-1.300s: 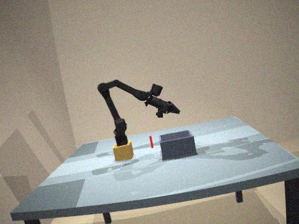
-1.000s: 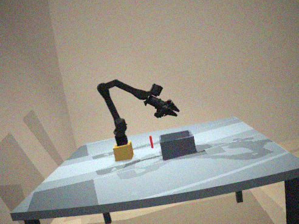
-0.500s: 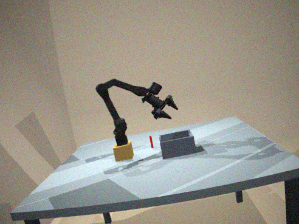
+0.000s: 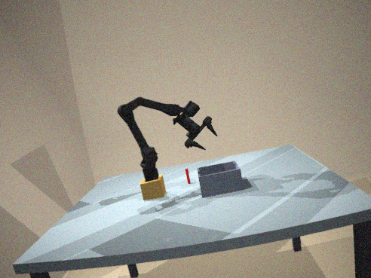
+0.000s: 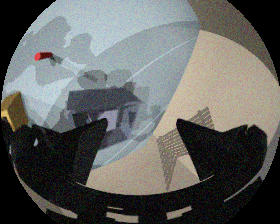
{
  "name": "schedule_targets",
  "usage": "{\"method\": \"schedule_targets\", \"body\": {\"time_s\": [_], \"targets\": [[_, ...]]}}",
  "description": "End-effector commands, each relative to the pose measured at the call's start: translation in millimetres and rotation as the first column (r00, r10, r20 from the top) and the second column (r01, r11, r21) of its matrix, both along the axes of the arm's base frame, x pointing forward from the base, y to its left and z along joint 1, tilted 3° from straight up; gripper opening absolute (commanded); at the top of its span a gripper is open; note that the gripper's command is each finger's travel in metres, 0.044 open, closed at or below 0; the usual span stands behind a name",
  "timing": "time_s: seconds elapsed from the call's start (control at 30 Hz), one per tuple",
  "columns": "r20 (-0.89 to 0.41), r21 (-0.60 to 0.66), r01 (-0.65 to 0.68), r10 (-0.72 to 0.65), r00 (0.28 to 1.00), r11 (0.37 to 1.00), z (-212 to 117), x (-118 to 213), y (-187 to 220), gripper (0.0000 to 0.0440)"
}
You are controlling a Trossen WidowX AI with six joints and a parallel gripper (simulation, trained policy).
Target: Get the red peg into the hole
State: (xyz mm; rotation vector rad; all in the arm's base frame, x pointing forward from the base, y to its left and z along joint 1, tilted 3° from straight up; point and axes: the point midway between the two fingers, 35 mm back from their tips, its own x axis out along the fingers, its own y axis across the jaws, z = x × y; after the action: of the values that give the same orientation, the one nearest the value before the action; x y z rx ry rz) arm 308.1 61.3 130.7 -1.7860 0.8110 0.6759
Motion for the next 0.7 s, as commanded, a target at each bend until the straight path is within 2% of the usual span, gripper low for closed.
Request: {"method": "schedule_targets", "body": {"time_s": [0.0,0.17,0.33,0.67], "targets": [[0.010,0.078,0.103,-0.104,0.995,0.992,5,-6,0,0.0440],[-0.013,0.174,0.243,-0.244,0.970,0.954,4,-15,1,0.0440],[-0.049,0.259,0.380,-0.381,0.923,0.888,1,-25,1,0.0440],[-0.148,0.383,0.628,-0.626,0.766,0.677,-5,-45,3,0.0440]]}}
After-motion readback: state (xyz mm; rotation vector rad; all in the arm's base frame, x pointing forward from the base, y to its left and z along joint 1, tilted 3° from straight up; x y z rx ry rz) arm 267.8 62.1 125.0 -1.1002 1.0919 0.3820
